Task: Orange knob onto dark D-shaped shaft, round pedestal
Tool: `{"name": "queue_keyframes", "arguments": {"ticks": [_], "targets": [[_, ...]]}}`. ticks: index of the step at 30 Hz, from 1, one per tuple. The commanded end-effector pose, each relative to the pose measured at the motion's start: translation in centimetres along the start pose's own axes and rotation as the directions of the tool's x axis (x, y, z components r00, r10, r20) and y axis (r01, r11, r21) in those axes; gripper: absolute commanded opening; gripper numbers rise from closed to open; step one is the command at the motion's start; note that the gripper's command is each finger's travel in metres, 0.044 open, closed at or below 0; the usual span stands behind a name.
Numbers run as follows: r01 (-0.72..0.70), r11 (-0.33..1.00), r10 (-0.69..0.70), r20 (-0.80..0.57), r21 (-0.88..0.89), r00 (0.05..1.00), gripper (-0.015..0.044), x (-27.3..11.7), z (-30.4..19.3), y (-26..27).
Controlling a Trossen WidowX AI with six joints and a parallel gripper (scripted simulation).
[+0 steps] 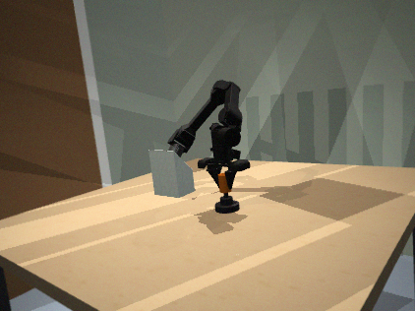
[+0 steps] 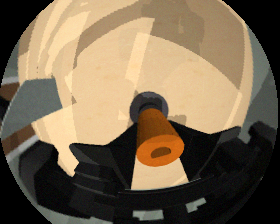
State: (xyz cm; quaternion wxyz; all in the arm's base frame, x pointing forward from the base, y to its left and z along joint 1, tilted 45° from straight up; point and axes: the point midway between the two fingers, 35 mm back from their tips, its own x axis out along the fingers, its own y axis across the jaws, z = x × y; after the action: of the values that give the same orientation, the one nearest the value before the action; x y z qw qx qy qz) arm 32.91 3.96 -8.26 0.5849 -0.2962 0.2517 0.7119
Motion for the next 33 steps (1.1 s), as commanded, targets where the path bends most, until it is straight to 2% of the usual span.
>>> {"name": "queue_keyframes", "arguments": {"ticks": [1, 6, 12, 17, 22, 24, 33], "targets": [[0.004, 0.973, -0.004, -0.003, 0.233, 1.000, 0.0000, -0.14, -0.05, -0.20], [0.005, 0.837, -0.004, -0.003, 0.547, 1.000, 0.0000, 0.03, -0.17, -0.22], [0.005, 0.544, -0.004, -0.003, 0.839, 1.000, 0.0000, 0.21, -0.30, -0.13], [0.004, 0.224, -0.004, -0.003, 0.975, 1.000, 0.0000, 0.21, -0.31, -0.02], [0.003, -0.110, -0.004, -0.003, 0.994, 1.000, 0.0000, 0.03, -0.18, 0.15], [0.003, -0.156, -0.004, -0.003, 0.988, 1.000, 0.0000, -0.09, -0.12, 0.19], [0.003, -0.156, -0.004, -0.003, 0.988, 1.000, 0.0000, -0.27, -0.07, 0.02]]}}
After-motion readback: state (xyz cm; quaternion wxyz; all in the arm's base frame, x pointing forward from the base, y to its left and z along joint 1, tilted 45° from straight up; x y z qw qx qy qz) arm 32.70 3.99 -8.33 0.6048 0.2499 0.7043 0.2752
